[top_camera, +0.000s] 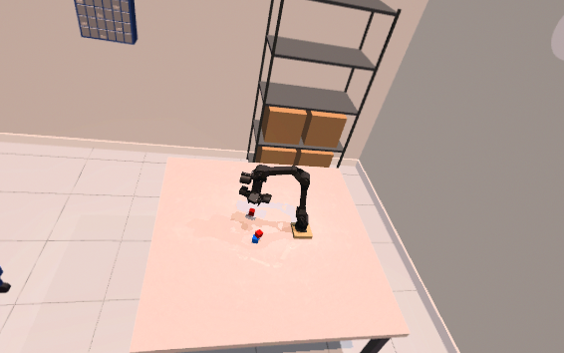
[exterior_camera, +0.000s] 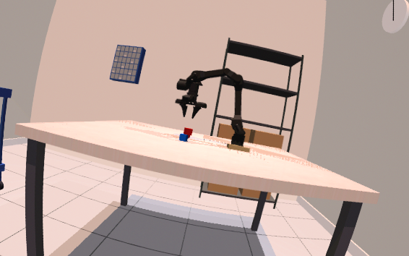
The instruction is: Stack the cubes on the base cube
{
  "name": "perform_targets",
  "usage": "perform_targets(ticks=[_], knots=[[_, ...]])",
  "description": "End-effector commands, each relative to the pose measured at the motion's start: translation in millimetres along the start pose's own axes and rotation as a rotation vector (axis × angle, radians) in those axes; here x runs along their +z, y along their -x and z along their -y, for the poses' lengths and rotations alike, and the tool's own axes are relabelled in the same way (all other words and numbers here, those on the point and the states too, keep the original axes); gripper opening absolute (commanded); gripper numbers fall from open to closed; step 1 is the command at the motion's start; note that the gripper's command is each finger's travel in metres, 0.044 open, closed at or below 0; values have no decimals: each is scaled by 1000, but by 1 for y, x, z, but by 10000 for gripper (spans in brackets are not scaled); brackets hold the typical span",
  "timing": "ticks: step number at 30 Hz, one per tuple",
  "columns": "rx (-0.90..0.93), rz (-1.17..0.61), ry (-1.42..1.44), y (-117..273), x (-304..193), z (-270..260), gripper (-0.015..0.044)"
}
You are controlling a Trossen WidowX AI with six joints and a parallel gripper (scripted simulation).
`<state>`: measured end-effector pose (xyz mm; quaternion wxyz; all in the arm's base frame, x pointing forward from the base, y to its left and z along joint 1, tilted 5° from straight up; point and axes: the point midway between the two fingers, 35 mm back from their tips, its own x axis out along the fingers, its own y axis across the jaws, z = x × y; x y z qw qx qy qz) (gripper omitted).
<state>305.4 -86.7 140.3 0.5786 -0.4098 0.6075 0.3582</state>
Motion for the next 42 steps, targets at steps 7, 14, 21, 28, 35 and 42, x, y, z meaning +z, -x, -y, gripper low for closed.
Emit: perform_targets(ticks=[7,14,21,28,35,42], knots=[[0,-9,117,7,-34,7,265],[0,-9,117,-36,-35,9,265],[0,-9,117,-57,-35,7,265],[1,-10,117,-71,-35,7,265],[1,-10,117,-82,-35,8,265],[1,-10,117,-94,-35,7,265]])
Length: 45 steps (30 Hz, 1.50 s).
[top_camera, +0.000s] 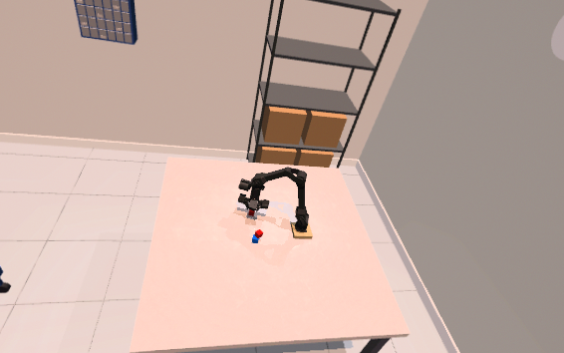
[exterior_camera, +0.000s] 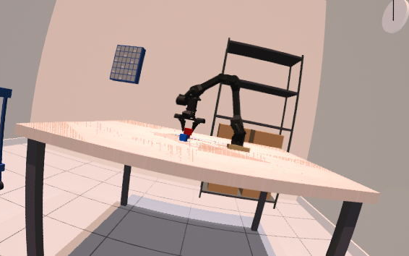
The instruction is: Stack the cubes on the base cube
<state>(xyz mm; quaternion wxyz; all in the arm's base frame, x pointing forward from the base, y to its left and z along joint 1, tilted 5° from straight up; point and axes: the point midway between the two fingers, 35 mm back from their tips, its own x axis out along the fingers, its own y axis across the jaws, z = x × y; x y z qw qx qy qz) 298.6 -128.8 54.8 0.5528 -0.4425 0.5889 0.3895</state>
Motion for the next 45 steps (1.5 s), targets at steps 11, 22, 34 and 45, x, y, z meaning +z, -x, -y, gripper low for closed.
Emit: perform_targets(ticks=[11,22,34,45], knots=[[1,-2,6,-14,0,-1,160],[1,-2,6,0,0,2,105],[0,-2,6,37,0,5,105],[1,-2,6,72,0,3,105]])
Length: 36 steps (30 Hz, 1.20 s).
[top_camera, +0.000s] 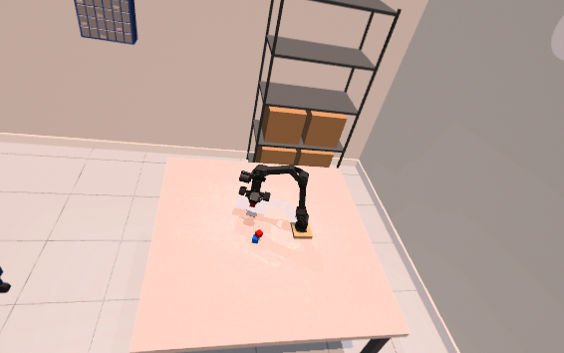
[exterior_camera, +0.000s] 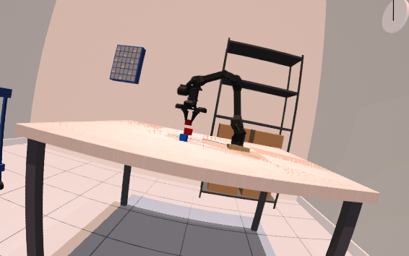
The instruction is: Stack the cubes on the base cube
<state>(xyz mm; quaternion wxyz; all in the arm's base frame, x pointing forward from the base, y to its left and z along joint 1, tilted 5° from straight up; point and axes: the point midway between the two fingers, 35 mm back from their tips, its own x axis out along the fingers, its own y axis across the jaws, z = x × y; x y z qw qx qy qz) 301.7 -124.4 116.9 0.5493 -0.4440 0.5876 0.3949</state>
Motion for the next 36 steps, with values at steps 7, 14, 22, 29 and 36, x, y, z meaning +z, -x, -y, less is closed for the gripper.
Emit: perform_targets(ticks=[7,14,22,29,36], knots=[[-5,-2,-6,32,0,-4,105],[-7,-3,-28,33,7,-4,105],[-17,-4,-109,32,32,-2,105],[-25,-4,-179,31,54,-2,105],[-23,2,-248,31,74,-4,105]])
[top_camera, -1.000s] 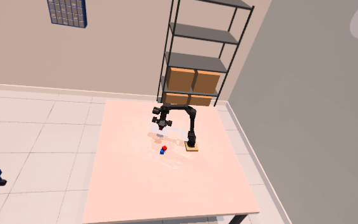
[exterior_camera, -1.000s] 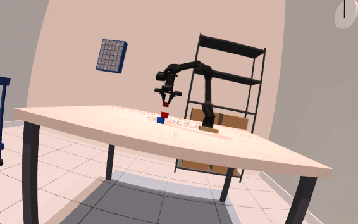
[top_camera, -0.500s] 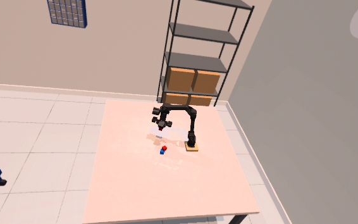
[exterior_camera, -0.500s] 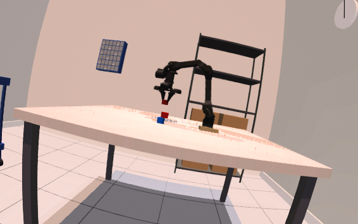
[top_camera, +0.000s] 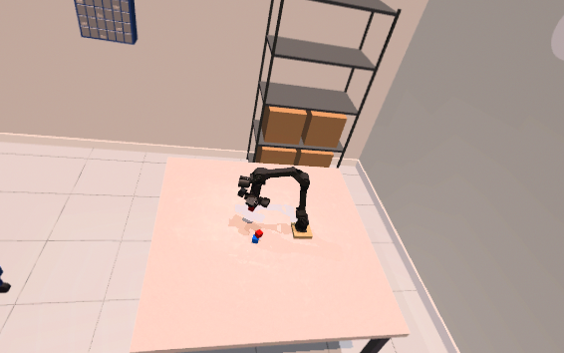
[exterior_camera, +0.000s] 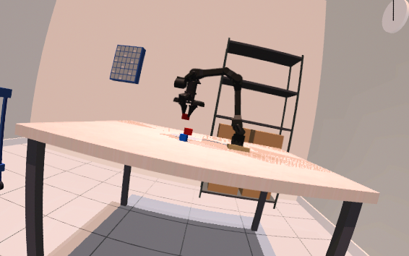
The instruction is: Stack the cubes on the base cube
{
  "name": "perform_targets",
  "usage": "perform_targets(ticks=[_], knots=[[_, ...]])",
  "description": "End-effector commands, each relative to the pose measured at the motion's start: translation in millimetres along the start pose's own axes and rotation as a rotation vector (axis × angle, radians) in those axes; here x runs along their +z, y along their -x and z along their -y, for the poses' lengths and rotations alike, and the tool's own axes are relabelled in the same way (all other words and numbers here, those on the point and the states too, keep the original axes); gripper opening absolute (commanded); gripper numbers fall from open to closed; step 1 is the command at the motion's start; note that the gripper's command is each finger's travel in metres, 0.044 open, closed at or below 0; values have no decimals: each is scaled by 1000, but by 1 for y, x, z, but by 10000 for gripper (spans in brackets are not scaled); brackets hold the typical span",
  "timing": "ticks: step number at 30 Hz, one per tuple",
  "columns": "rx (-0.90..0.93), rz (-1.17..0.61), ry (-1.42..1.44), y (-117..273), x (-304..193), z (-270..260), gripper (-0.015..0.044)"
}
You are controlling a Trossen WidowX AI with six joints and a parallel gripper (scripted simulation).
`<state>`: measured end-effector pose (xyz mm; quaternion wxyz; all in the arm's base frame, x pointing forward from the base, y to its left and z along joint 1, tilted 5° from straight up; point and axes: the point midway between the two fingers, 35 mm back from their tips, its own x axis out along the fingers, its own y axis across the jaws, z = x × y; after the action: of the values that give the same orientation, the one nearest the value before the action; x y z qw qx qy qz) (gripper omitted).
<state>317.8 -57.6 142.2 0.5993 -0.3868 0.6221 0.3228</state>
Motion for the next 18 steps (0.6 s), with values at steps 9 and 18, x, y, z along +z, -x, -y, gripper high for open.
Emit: perform_targets(ticks=[9,18], knots=[[3,5,-125,-2,35,-13,105],[9,8,-222,-3,62,-26,105]])
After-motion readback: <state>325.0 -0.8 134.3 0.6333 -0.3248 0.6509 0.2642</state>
